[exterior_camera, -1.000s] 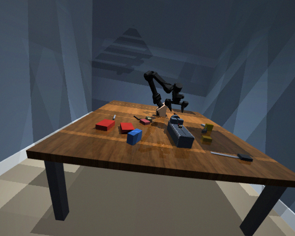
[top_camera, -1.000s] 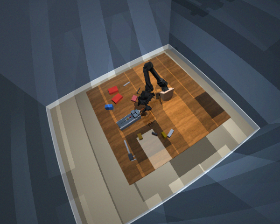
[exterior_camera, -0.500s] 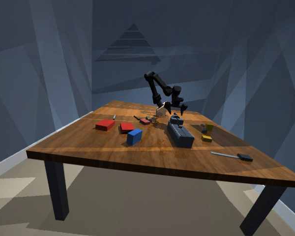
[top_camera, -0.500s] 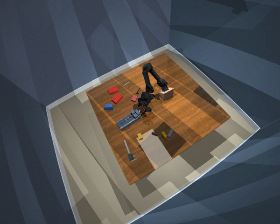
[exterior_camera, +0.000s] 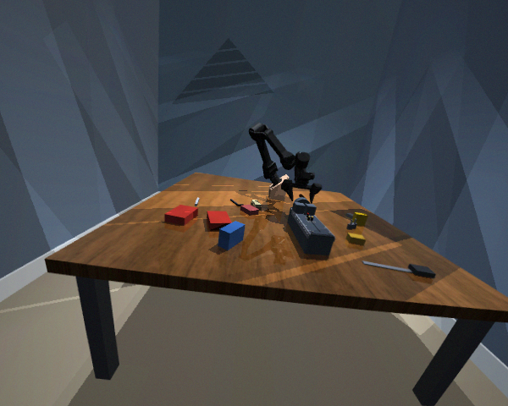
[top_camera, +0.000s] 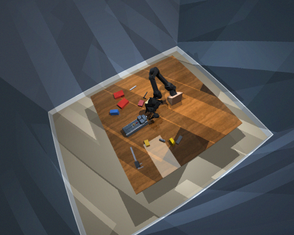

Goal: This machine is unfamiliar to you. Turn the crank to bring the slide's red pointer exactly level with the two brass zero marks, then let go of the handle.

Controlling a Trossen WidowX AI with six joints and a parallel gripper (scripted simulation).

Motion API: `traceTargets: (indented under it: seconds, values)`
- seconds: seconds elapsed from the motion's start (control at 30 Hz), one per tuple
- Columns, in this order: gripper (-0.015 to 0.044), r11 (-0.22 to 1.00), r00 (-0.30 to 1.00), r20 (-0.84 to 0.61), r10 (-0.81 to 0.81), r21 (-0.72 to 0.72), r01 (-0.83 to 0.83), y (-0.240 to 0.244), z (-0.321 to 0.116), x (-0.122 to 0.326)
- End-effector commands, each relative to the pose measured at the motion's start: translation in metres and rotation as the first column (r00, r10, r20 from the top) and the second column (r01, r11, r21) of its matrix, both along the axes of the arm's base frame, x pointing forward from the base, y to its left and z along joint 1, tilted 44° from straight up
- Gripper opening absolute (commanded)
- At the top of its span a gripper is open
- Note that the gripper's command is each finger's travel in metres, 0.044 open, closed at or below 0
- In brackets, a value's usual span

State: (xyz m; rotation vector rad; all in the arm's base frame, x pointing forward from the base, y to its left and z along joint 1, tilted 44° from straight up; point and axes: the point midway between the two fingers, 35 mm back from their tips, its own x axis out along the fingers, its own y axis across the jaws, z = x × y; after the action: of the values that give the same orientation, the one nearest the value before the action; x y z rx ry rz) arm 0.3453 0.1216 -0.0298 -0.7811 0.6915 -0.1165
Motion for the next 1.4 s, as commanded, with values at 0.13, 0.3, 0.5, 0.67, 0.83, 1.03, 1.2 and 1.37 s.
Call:
traceTargets:
  seconds: [0.13, 0.3, 0.5, 0.67, 0.83, 1.03, 1.2, 1.37]
  values:
    - [0.0282, 1.000, 1.000, -0.014, 0.006, -0.009, -0.006, -0.003, -0.005, -0.003]
    - [0.0151, 1.000, 1.000, -0.014, 0.006, -0.009, -0.006, -0.003, -0.005, -0.003]
    - [0.0000, 1.000, 1.000, -0.014, 0.006, -0.009, -0.006, -0.003, -0.005, -0.003]
    - [0.0000, 1.000, 1.000, -0.014, 0.006, -0.009, -0.006, -0.003, -0.005, -0.003]
    - [0.0000, 1.000, 1.000, -0.014, 0.006, -0.009, -0.006, -0.002, -0.003, -0.002]
    - [0.0000, 1.000, 1.000, -0.014, 0.006, -0.009, -0.006, -0.003, 0.001, -0.002]
    - [0.0000, 1.000, 1.000, -0.014, 0.006, -0.010, -0.006, -0.005, 0.007, -0.001]
    - [0.0000, 1.000, 1.000, -0.014, 0.006, -0.010, -0.006, -0.008, 0.011, 0.000]
